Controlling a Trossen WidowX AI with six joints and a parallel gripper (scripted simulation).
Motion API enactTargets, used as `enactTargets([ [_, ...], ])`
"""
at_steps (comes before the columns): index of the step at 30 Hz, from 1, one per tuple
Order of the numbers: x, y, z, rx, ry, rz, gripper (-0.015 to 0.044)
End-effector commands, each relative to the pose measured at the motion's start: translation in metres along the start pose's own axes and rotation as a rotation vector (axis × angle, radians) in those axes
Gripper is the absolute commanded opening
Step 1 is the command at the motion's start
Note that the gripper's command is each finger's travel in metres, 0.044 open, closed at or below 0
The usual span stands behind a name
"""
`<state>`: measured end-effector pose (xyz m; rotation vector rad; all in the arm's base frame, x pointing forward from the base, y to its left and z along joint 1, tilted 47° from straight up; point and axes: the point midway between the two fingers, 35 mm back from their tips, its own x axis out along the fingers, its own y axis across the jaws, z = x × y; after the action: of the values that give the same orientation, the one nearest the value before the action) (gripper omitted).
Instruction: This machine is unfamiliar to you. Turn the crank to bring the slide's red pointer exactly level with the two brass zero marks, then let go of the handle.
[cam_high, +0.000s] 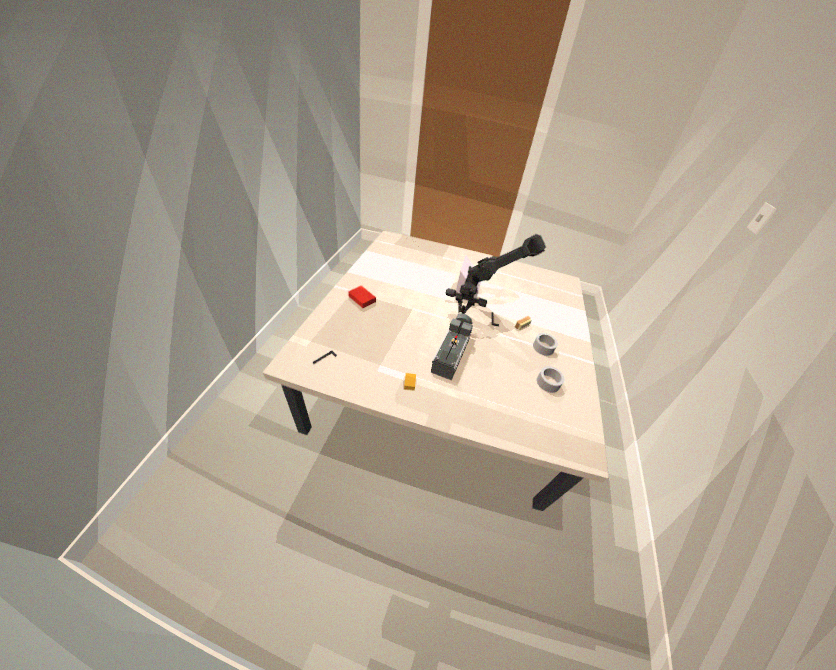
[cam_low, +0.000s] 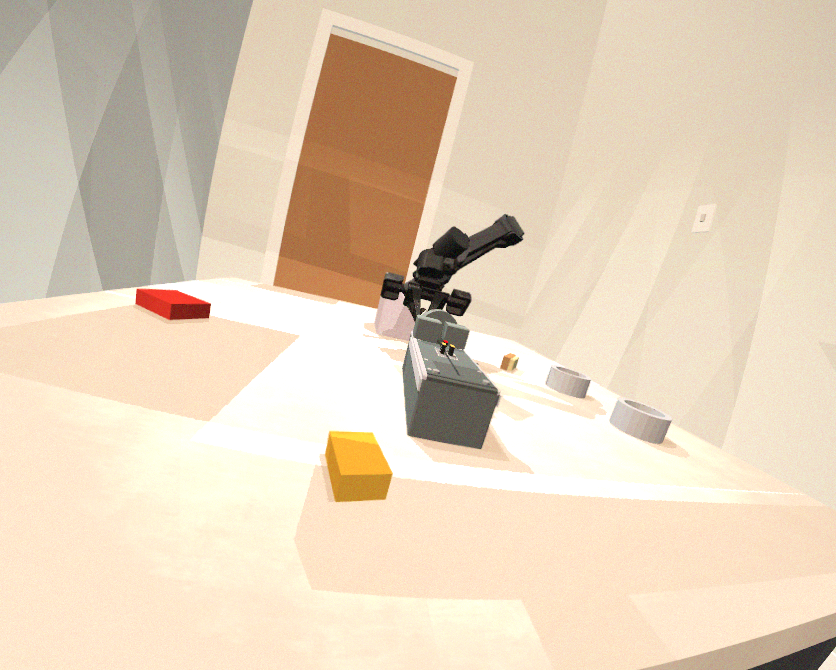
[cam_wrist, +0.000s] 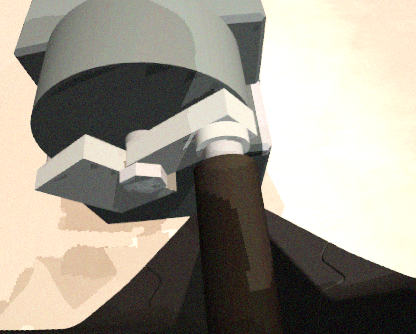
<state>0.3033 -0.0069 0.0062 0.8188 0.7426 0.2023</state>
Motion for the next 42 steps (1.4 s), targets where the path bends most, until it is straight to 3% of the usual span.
enactTargets([
  [1, 0.005, -0.005, -0.005, 0.011, 0.007, -0.015, 0.0000],
  [42, 0.035, 0.026, -0.035, 0.013, 0.008, -0.013, 0.0000],
])
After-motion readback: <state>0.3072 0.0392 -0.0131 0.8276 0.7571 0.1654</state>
